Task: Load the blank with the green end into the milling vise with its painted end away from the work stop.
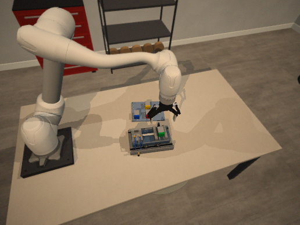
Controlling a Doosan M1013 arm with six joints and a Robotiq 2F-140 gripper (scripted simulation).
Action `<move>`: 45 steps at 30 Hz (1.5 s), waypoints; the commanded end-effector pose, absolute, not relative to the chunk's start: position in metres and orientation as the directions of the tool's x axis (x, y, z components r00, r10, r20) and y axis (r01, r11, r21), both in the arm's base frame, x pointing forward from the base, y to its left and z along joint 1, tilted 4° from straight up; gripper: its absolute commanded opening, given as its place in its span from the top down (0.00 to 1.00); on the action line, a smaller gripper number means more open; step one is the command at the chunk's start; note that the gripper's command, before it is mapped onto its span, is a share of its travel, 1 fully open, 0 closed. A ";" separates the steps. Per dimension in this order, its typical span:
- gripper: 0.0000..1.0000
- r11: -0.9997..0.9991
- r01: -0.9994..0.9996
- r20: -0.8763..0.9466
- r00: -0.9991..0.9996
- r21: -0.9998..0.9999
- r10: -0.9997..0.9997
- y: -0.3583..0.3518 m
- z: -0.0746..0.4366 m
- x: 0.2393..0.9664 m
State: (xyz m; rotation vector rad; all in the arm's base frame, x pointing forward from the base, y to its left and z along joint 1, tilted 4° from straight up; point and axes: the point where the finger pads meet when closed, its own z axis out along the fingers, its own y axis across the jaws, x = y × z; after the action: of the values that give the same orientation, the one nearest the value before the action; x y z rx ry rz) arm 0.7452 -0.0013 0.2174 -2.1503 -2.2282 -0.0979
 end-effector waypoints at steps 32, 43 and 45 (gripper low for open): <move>0.00 0.035 0.999 0.075 -0.036 0.015 0.997 -0.002 0.224 0.745; 0.00 0.035 0.999 0.075 -0.036 0.015 0.997 -0.002 0.221 0.745; 0.00 0.035 0.999 0.075 -0.036 0.015 0.997 -0.002 0.221 0.745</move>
State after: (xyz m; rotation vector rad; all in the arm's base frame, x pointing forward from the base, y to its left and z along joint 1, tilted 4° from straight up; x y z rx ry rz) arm 0.7452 -0.0016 0.2207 -2.1502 -2.2281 -0.0977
